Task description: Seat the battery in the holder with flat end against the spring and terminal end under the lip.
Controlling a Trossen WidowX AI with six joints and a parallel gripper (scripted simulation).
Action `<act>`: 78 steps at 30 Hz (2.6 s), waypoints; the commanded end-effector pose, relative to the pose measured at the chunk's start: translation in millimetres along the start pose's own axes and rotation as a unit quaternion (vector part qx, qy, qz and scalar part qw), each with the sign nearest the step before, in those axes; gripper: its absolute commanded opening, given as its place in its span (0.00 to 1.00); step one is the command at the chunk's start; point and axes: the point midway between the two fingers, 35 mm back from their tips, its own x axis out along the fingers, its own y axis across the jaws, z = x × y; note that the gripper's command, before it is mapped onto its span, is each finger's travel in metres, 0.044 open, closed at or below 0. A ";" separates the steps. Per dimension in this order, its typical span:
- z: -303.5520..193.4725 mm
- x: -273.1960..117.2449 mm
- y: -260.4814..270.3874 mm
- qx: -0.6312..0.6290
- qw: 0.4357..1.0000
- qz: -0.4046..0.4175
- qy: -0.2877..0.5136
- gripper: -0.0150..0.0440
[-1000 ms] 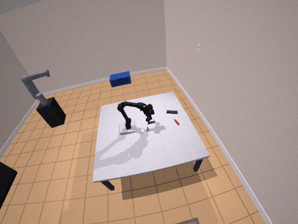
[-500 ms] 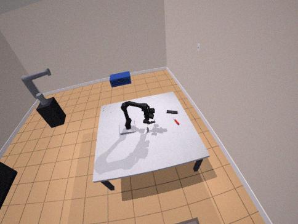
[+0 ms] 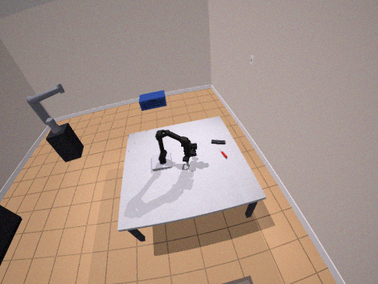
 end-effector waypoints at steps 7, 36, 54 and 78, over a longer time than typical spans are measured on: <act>0.7 5.1 -10.0 0.002 1.000 0.002 0.000 0.25; 0.4 5.2 -58.3 0.001 1.000 0.000 0.000 0.25; 2.4 -49.6 -67.4 0.002 1.000 -0.001 0.000 0.25; 1.1 -50.3 -74.9 -0.250 0.968 -0.001 0.004 0.57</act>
